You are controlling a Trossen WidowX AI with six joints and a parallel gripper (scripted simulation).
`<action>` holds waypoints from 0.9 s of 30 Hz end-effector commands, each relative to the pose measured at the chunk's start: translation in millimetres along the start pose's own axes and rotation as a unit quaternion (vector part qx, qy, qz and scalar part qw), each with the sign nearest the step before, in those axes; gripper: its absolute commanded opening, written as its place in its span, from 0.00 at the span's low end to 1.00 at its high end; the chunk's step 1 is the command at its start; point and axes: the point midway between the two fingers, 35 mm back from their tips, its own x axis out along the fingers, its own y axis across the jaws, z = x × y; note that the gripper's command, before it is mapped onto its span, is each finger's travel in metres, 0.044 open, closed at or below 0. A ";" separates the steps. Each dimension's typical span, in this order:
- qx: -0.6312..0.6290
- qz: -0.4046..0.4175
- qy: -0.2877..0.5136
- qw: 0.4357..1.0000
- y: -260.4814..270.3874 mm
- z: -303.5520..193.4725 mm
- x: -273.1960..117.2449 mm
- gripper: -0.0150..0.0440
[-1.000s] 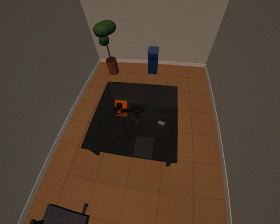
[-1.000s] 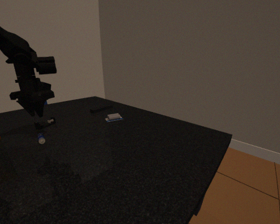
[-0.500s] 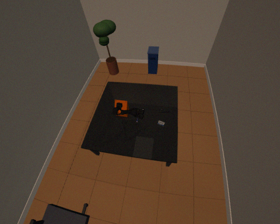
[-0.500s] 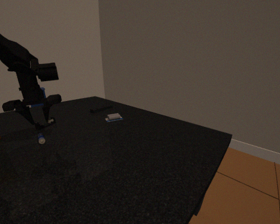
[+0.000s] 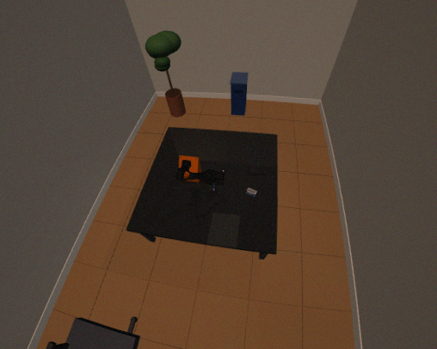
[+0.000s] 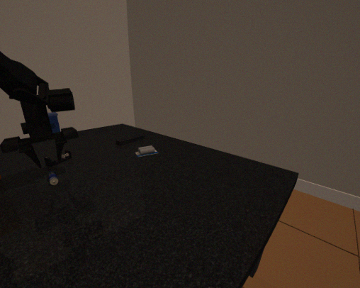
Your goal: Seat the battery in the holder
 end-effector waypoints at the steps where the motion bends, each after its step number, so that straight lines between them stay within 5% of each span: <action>1: -0.006 0.005 0.000 1.000 2.7 1.4 6.7 0.66; 27: -0.006 0.005 0.001 1.000 4.0 1.0 48.8 0.66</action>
